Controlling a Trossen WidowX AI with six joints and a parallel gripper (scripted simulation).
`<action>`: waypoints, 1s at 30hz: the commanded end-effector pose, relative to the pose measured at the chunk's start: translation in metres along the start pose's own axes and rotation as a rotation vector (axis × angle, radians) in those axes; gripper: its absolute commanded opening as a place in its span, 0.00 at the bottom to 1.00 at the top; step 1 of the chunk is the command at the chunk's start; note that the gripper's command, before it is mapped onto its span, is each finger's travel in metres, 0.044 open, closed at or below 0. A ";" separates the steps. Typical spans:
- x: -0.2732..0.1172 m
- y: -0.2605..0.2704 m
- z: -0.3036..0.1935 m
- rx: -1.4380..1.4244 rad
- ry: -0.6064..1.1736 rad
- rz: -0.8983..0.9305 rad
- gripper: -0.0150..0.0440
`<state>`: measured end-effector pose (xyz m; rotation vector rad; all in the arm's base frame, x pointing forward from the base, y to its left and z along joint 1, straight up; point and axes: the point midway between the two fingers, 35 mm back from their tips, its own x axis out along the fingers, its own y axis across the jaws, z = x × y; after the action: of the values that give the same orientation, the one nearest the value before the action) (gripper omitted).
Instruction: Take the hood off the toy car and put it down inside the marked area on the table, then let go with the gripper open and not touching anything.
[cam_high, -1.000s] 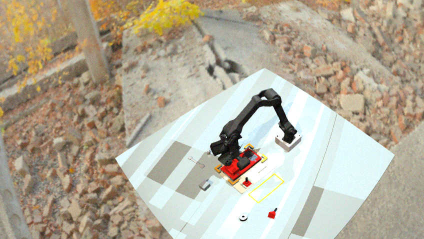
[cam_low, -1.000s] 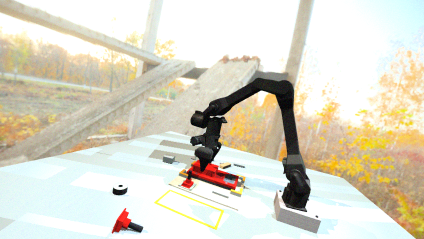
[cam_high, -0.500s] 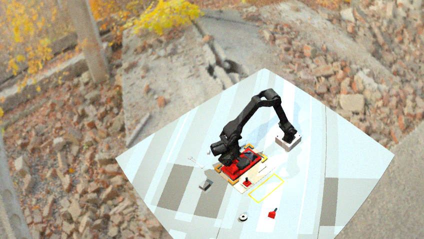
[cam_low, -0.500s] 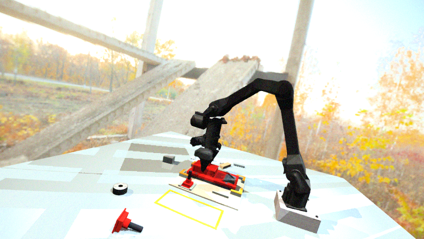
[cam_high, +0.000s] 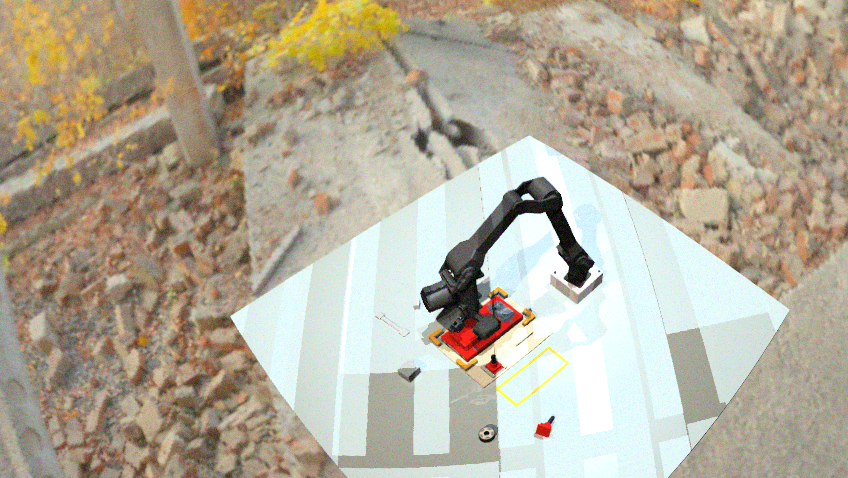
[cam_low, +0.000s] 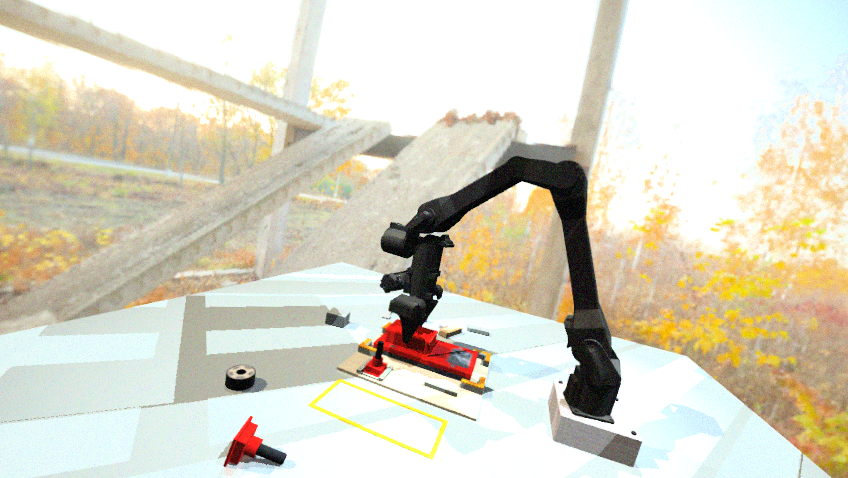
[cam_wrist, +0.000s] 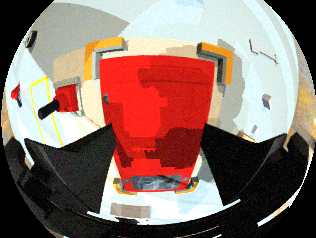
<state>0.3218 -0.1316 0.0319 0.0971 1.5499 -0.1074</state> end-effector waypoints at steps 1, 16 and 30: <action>-0.004 0.000 0.000 0.000 -0.003 -0.002 0.25; -0.014 0.000 0.001 0.000 -0.002 -0.001 0.25; -0.023 0.000 0.000 0.000 -0.002 -0.001 0.25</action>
<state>0.3206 -0.1312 0.0502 0.0986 1.5555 -0.1061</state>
